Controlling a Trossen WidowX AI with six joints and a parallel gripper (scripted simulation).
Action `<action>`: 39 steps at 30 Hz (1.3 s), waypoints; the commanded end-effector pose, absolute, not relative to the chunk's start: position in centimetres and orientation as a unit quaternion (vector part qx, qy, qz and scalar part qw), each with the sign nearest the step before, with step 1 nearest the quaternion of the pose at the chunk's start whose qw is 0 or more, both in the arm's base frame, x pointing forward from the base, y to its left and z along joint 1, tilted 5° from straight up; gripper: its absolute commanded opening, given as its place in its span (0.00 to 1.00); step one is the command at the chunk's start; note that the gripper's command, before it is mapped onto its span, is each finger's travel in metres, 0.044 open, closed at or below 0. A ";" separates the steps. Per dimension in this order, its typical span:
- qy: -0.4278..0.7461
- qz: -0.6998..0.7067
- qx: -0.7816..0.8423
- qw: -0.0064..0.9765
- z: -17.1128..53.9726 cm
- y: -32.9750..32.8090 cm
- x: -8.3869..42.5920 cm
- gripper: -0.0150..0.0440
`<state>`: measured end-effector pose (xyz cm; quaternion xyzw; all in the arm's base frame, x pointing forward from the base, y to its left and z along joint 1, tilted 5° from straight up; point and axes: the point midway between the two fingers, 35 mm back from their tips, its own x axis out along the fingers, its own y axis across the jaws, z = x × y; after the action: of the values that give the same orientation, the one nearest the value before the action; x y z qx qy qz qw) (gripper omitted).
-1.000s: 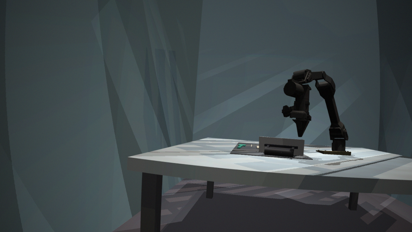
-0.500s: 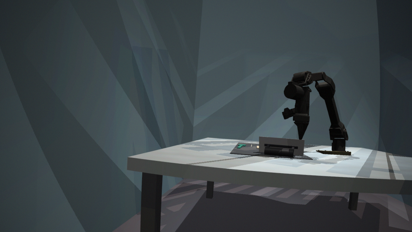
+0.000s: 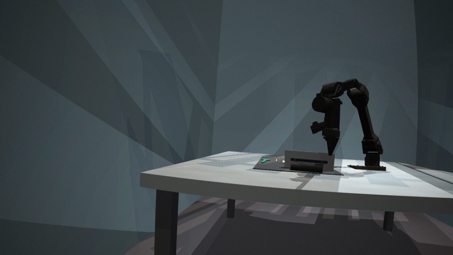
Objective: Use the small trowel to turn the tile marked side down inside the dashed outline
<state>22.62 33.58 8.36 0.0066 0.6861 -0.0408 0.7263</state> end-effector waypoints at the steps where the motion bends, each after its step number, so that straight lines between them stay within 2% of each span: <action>1: 0.687 -0.039 0.006 0.726 8.2 33.0 22.5 0.42; 39: 0.687 -0.040 0.004 0.726 8.0 27.1 22.2 0.42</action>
<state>22.29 27.82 8.08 0.0080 0.6864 -0.0385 0.7261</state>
